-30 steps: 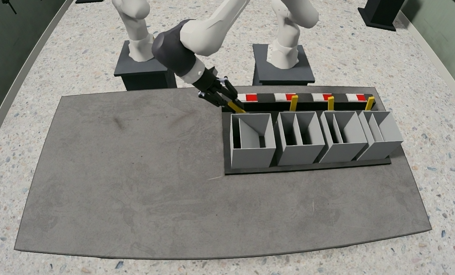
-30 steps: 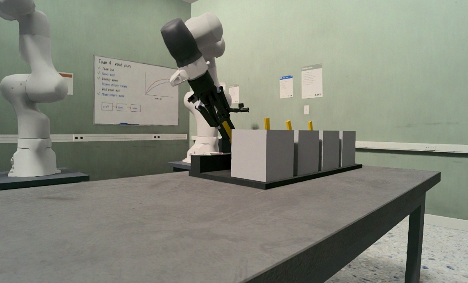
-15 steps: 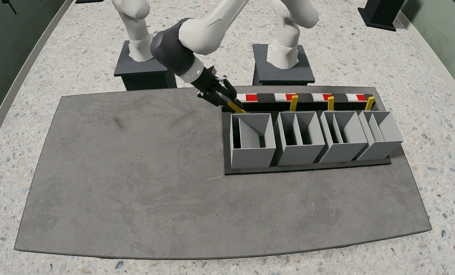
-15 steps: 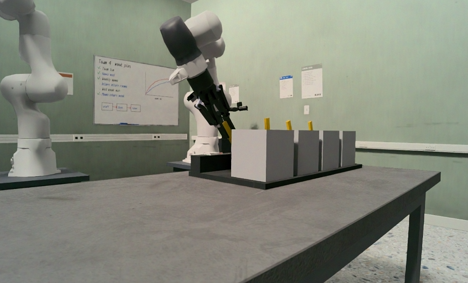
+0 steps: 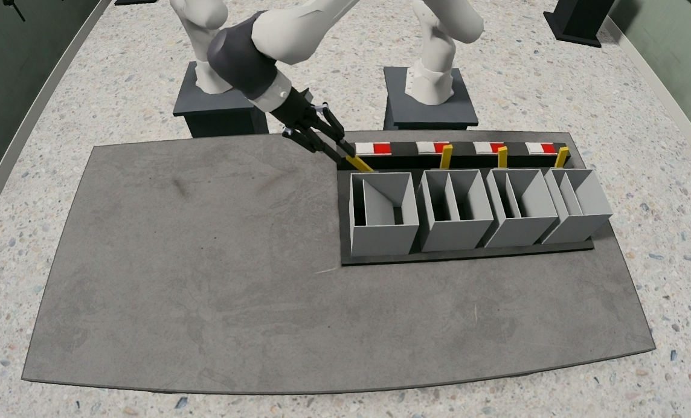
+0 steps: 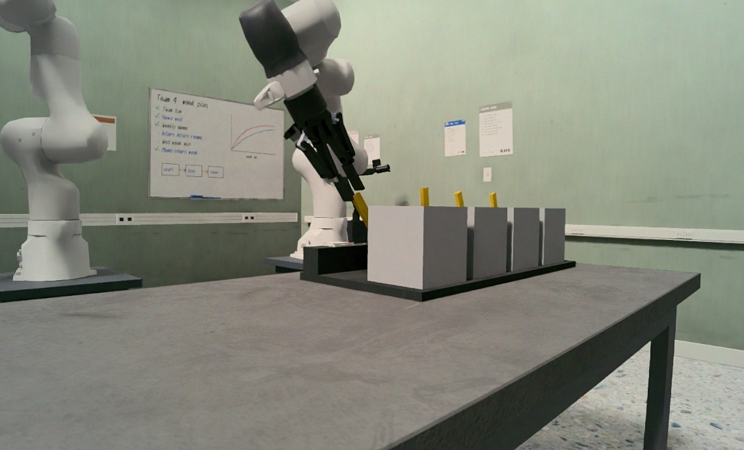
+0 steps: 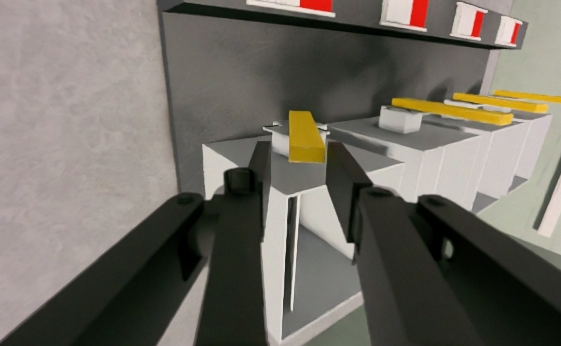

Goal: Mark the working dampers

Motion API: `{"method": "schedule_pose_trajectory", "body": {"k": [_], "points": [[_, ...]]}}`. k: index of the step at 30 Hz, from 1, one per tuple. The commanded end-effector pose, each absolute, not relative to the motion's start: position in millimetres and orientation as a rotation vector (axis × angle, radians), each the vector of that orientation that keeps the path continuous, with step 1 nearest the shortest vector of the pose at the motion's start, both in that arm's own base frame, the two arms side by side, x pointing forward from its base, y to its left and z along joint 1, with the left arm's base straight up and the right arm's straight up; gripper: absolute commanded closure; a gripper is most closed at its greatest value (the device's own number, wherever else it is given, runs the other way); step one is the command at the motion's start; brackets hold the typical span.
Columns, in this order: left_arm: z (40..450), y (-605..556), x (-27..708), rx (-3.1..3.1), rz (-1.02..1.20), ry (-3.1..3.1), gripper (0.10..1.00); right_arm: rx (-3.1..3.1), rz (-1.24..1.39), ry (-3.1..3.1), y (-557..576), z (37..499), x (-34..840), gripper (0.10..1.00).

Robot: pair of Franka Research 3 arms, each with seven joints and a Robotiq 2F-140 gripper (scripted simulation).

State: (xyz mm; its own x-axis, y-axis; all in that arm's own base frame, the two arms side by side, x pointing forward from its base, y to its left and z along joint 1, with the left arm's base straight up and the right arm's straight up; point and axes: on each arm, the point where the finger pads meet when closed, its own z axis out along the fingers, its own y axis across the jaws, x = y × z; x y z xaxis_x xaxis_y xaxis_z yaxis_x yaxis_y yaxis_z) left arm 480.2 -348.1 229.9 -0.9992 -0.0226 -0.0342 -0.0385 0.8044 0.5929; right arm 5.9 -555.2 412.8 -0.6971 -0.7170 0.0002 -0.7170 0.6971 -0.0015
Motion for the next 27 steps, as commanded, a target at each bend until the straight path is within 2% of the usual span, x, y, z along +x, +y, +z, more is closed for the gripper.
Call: {"method": "schedule_pose_trajectory", "body": {"k": [1, 19, 27], "points": [[236.7, -346.9, 472.1, -0.037, 1.025, 2.976, 0.795, -1.217, 0.000, 2.896, -554.5, 413.0, 5.7, 0.098], [251.2, -356.2, 473.9, -0.037, 1.012, 2.980, 0.795, -1.217, 0.000, 2.896, -554.5, 413.0, 5.7, 0.098], [275.8, -313.1, 519.2, -0.043, 0.628, 3.077, 0.795, -1.217, 0.000, 2.896, -554.5, 413.0, 5.7, 0.098]]}}
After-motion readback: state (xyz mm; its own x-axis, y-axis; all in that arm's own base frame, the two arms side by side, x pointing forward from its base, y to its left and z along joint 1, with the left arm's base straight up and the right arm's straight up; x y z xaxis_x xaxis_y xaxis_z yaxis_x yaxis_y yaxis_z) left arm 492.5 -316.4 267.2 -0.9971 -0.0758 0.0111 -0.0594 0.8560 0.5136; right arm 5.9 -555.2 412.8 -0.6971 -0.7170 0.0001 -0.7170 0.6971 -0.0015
